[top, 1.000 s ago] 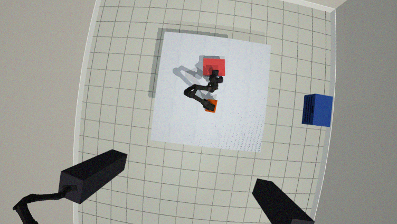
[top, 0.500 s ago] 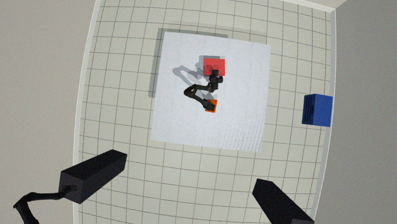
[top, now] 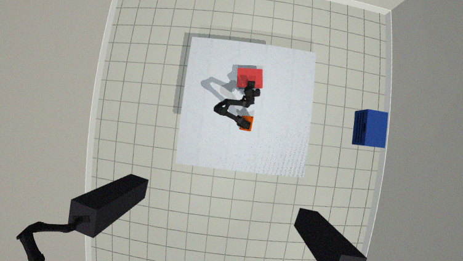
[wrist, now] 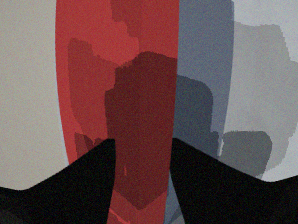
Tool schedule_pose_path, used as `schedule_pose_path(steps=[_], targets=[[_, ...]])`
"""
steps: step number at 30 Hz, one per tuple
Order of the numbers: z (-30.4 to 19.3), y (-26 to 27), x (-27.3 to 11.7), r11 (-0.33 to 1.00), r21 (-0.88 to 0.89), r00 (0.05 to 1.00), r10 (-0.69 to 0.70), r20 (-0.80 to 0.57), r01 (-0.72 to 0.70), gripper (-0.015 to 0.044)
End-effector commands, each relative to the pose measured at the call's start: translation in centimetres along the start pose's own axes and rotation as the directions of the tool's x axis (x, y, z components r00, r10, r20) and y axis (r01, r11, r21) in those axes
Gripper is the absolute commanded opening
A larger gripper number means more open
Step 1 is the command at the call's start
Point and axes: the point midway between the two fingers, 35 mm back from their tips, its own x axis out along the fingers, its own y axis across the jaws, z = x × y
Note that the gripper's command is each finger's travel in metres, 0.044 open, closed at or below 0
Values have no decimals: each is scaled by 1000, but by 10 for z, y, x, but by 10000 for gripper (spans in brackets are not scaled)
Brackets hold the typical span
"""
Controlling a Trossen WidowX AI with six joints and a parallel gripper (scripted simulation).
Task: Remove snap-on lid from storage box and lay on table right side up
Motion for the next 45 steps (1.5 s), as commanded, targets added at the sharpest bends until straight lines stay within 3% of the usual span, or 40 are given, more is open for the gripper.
schedule_pose_path(steps=[1, 45], targets=[[0, 7, -3, 1000, -4, 1000, 4, -3, -4, 0], [0, 66, -22, 1000, -6, 1000, 4, -2, -4, 0]])
